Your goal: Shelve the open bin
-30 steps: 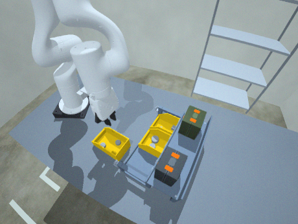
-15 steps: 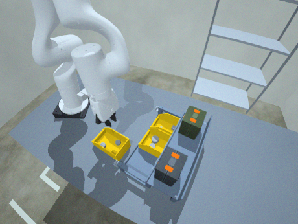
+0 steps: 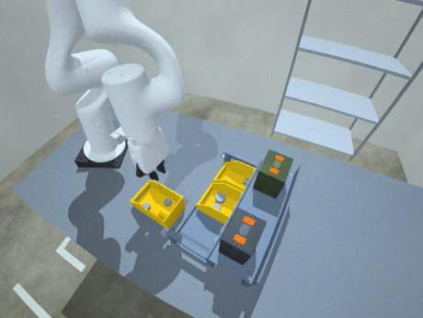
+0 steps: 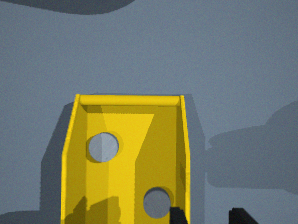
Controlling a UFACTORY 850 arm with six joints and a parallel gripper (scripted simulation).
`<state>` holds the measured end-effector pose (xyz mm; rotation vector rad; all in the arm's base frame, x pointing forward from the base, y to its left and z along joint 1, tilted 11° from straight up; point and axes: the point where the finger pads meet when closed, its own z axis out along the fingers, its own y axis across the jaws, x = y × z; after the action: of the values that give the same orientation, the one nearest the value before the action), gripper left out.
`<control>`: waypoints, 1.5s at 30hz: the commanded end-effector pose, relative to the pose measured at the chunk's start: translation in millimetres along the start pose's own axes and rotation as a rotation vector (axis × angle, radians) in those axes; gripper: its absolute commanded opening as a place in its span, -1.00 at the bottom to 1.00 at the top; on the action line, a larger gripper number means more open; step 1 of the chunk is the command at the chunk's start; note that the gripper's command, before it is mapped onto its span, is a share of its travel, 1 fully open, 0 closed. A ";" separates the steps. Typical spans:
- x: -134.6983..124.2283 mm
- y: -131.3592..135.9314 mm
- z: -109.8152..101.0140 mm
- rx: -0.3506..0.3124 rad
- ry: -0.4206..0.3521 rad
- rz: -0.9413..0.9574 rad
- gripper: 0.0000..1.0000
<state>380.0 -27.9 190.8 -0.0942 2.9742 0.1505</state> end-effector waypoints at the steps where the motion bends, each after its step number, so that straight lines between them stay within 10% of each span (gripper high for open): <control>1: -0.7 -0.1 0.0 0.000 -0.002 0.000 -0.41; 34: -0.7 -0.2 1.9 0.000 -0.002 0.000 -0.32; 45: -35.2 -19.9 6.6 0.000 -0.001 -0.260 -0.32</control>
<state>413.8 -43.8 188.1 -0.4460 2.9384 0.0988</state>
